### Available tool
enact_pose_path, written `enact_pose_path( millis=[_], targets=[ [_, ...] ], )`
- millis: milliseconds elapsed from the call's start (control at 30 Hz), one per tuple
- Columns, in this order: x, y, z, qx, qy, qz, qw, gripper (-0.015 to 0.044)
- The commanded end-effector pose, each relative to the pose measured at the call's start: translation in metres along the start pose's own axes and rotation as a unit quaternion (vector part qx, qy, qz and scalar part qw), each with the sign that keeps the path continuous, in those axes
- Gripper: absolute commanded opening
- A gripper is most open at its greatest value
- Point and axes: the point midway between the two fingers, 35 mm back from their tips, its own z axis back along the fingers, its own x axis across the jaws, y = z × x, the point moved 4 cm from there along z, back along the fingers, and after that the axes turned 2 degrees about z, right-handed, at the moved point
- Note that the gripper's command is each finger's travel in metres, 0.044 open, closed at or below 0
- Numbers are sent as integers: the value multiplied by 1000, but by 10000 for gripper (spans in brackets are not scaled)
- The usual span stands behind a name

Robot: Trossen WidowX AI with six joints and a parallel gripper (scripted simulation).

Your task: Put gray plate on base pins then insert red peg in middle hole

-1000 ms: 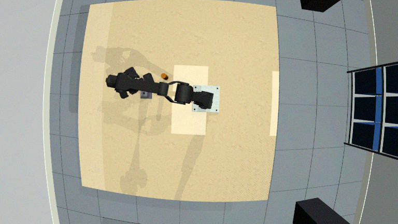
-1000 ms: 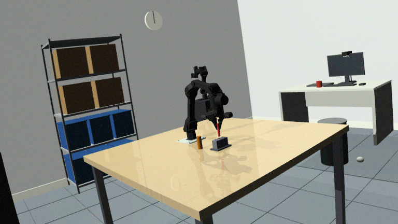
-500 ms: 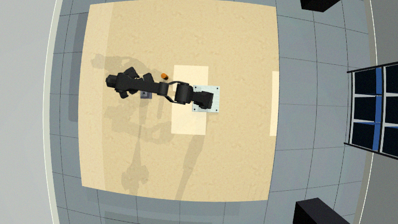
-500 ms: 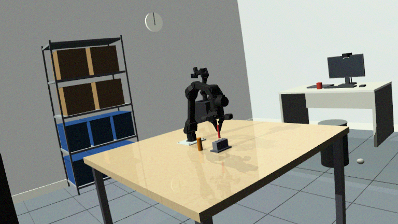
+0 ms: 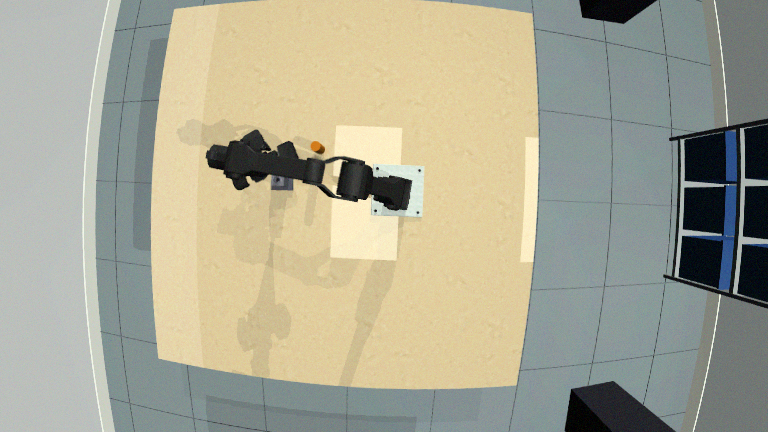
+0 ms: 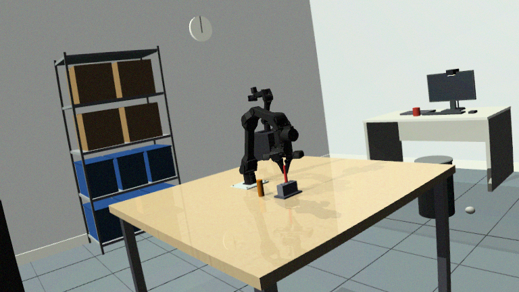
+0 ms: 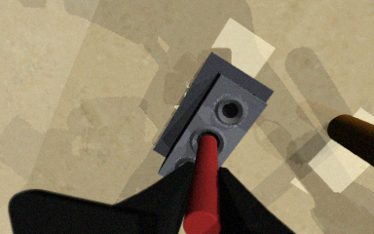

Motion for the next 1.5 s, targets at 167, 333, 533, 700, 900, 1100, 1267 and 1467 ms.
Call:
enact_pose_path(
  millis=[167, 333, 533, 700, 900, 1100, 1267, 1467],
  targets=[
    [0, 0, -5, 0, 0, 1, 1000, 0],
    [0, 0, -4, 0, 0, 0, 1000, 0],
    [0, 0, -5, 0, 0, 0, 1000, 0],
    [1, -1, -6, 0, 0, 0, 1000, 0],
    [1, -1, -7, 0, 0, 0, 1000, 0],
    [1, -1, -7, 0, 0, 0, 1000, 0],
    [1, -1, -7, 0, 0, 0, 1000, 53],
    [1, -1, -7, 0, 0, 0, 1000, 150]
  ],
)
